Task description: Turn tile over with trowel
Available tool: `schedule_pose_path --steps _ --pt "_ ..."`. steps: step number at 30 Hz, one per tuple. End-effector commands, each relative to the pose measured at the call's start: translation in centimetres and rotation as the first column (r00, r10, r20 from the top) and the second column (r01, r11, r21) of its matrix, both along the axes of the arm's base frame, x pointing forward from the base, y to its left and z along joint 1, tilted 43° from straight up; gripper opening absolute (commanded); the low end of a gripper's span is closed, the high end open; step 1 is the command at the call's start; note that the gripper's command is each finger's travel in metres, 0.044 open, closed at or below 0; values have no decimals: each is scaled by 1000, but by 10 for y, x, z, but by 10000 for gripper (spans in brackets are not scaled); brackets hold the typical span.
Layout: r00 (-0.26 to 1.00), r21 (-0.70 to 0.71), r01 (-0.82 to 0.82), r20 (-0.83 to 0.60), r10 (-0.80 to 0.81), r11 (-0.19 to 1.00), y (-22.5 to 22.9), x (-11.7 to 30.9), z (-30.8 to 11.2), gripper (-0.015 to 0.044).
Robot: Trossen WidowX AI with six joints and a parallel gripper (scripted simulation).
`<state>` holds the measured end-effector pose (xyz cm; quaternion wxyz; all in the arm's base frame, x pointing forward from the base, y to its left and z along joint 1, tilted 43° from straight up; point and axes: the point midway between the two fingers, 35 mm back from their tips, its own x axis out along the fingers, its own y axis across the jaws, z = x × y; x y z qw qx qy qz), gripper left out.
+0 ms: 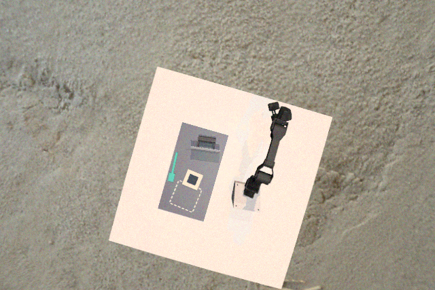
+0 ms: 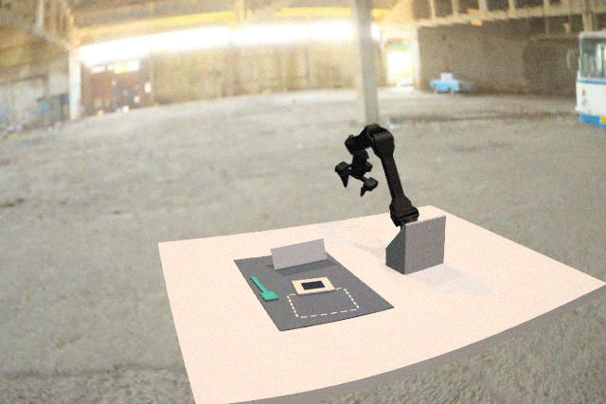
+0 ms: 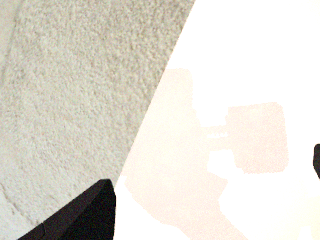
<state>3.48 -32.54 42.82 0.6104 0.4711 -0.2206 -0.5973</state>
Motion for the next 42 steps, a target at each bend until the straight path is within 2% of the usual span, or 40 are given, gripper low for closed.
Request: schedule_pose_path --steps 1,11,12,27,42 --pt "1000 1 -2 -3 2 1000 0 0 0 374" --pt "976 41 -110 -184 116 993 -1 28 -20 111" --pt "971 46 -122 -202 129 991 -1 31 -22 100" --pt "822 141 -297 -465 328 944 6 76 -55 100" --pt "545 259 -452 -677 494 854 21 118 -86 100"
